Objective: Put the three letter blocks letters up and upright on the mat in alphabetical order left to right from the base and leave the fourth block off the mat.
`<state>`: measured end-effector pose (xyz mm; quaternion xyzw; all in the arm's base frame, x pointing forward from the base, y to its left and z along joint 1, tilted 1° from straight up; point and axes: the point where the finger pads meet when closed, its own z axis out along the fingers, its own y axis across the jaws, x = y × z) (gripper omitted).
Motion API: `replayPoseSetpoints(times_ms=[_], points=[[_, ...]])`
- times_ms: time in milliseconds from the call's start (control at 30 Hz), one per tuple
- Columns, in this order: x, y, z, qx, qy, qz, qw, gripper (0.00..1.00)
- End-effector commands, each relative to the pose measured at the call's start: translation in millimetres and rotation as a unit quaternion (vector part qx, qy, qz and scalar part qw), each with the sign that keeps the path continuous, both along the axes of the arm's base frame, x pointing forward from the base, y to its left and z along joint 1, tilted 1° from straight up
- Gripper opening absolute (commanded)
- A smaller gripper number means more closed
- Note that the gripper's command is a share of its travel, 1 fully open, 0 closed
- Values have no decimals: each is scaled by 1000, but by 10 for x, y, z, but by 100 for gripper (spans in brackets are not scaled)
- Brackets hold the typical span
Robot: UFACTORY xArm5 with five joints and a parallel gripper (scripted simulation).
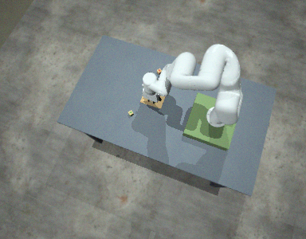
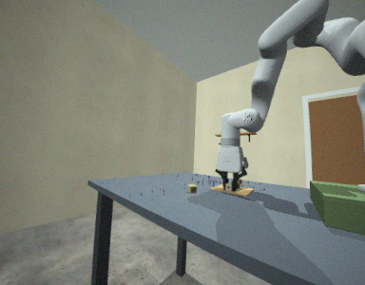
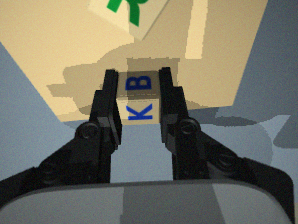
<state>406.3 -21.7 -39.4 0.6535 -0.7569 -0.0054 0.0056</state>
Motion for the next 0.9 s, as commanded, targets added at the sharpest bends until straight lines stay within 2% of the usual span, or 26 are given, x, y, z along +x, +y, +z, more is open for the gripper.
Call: replayPoseSetpoints(times_ms=[0,200,333,433,600,667,767,867], points=[[13,-1,9,0,-2,0,1000,21],[13,-1,14,0,-2,0,1000,21],[14,-3,107,0,-2,0,1000,21],[17,-3,273,0,-2,0,1000,21],[22,-5,654,0,-2,0,1000,21],[22,-5,654,0,-2,0,1000,21],[25,-6,850,0,-2,0,1000,21],[27,-6,966,0,-2,0,1000,21]])
